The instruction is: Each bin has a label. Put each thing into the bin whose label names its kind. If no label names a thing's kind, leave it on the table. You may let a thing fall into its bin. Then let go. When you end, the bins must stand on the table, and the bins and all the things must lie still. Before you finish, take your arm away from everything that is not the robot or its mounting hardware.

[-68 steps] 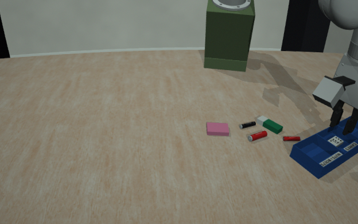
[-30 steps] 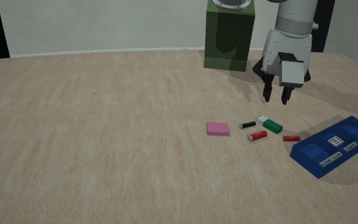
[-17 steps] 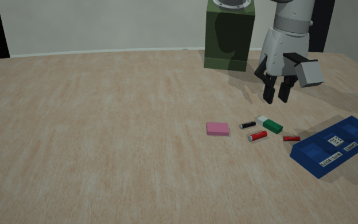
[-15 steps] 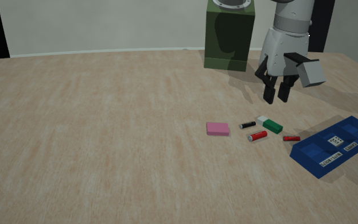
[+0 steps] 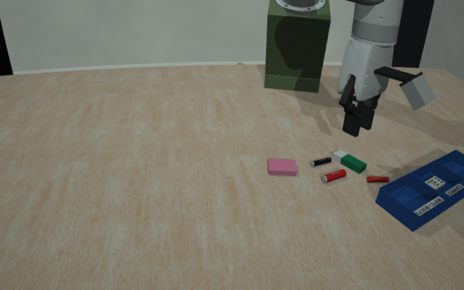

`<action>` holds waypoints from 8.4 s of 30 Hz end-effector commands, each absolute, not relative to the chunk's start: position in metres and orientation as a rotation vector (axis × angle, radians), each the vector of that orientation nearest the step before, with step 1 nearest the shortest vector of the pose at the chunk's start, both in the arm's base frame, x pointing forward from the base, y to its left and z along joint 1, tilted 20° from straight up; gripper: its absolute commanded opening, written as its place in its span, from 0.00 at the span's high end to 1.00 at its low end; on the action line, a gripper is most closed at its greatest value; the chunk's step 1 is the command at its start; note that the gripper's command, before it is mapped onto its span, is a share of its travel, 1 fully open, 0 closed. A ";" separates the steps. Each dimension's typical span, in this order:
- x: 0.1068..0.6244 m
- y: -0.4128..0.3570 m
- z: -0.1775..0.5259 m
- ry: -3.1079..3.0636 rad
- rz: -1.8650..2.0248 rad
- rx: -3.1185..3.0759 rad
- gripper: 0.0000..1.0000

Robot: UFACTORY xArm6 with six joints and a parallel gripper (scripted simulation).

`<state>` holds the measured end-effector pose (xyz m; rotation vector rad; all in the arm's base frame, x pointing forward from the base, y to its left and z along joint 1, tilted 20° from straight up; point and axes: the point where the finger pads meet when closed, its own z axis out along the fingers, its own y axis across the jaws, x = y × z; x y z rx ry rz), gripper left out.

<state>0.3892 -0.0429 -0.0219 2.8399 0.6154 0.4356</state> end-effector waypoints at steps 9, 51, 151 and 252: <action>0.390 -0.043 -0.021 0.631 0.409 2.841 0.62; 0.409 -0.051 -0.078 0.631 0.409 2.841 0.62; 0.398 -0.040 -0.040 0.631 0.409 2.841 1.00; 0.491 0.155 -0.038 -1.949 0.537 2.515 1.00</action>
